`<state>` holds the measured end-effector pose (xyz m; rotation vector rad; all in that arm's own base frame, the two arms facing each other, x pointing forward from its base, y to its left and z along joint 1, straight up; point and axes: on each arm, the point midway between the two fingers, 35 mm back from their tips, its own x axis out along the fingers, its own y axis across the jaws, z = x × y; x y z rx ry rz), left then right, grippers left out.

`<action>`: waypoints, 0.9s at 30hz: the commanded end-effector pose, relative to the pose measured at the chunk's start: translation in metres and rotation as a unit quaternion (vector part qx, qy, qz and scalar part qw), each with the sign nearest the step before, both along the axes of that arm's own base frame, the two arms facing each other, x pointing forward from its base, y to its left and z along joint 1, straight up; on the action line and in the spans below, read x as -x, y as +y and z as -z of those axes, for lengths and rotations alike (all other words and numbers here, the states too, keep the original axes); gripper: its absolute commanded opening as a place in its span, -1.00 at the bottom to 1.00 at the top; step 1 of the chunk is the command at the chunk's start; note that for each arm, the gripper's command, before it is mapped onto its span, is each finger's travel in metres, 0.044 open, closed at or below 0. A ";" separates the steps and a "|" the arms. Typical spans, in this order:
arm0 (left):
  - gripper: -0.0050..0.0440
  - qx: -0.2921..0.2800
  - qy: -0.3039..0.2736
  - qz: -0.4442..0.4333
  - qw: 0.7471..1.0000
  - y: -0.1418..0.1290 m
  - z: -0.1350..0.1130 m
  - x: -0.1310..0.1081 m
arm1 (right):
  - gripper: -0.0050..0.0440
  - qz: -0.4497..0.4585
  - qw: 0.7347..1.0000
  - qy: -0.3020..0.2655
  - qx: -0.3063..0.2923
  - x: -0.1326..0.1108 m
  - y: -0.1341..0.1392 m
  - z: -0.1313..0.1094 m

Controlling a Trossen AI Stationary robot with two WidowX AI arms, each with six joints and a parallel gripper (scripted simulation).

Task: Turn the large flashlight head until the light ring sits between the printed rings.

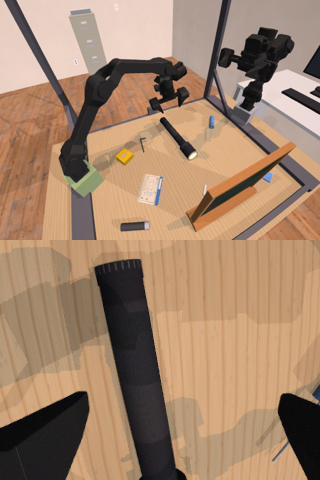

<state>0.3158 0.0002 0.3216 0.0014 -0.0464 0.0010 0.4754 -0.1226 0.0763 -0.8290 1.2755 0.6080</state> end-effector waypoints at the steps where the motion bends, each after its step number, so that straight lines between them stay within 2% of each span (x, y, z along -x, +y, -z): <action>1: 1.00 -0.001 -0.010 0.001 1.000 0.000 -0.008 0.001 | 1.00 0.037 0.996 -0.076 0.005 -0.003 0.011 -0.044; 4: 1.00 -0.001 -0.010 0.001 1.000 0.000 -0.008 0.001 | 1.00 0.063 0.991 -0.120 0.001 -0.001 0.018 -0.064; 6: 1.00 -0.001 -0.010 0.001 1.000 0.000 -0.008 0.001 | 1.00 0.063 0.991 -0.120 0.001 -0.001 0.018 -0.064; 9: 1.00 -0.001 -0.010 0.001 1.000 0.000 -0.008 0.001 | 1.00 0.088 0.982 -0.167 -0.006 0.002 0.027 -0.087; 10: 1.00 -0.001 -0.010 0.001 1.000 0.000 -0.008 0.001 | 1.00 0.096 0.981 -0.170 -0.011 0.002 0.029 -0.082; 11: 1.00 -0.001 -0.010 0.001 1.000 0.000 -0.009 0.001 | 1.00 0.103 0.975 -0.194 -0.014 0.004 0.033 -0.098; 21: 1.00 0.000 -0.011 0.001 1.000 0.000 -0.009 0.001 | 1.00 0.173 0.925 -0.331 -0.070 0.028 0.059 -0.157; 23: 1.00 0.000 -0.011 0.001 1.000 0.000 -0.009 0.001 | 1.00 0.173 0.925 -0.331 -0.070 0.028 0.059 -0.157; 27: 1.00 0.000 -0.011 0.001 1.000 0.000 -0.009 0.001 | 1.00 0.196 0.899 -0.378 -0.102 0.041 0.070 -0.174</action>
